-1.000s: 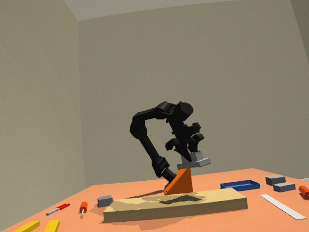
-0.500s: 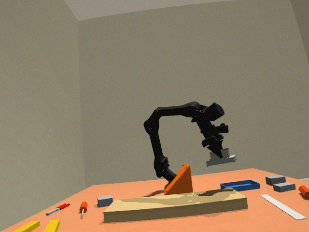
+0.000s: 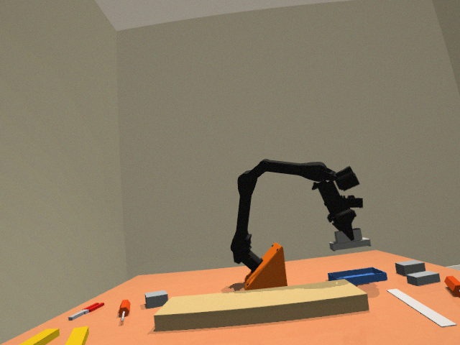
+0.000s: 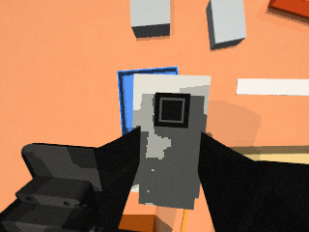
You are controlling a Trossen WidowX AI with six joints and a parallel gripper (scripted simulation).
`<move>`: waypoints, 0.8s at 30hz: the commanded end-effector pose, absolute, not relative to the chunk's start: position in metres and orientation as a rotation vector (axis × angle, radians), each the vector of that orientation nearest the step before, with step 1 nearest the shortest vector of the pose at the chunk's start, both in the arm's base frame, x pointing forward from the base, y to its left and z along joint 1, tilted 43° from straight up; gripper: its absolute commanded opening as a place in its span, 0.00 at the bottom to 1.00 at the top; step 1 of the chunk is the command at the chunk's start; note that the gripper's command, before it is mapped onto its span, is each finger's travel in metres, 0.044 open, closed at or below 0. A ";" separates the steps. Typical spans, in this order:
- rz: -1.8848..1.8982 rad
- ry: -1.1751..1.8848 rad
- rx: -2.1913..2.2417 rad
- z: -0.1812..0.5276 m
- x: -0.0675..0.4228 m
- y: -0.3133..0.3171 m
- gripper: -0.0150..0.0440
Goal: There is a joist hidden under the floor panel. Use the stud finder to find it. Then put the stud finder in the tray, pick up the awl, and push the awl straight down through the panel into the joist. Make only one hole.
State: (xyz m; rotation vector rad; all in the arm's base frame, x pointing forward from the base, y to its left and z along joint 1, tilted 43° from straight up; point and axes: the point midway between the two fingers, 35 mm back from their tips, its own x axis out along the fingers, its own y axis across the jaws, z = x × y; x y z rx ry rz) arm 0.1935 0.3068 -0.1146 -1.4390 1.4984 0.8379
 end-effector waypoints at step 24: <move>0.922 1.510 -1.508 -0.166 0.162 0.294 0.25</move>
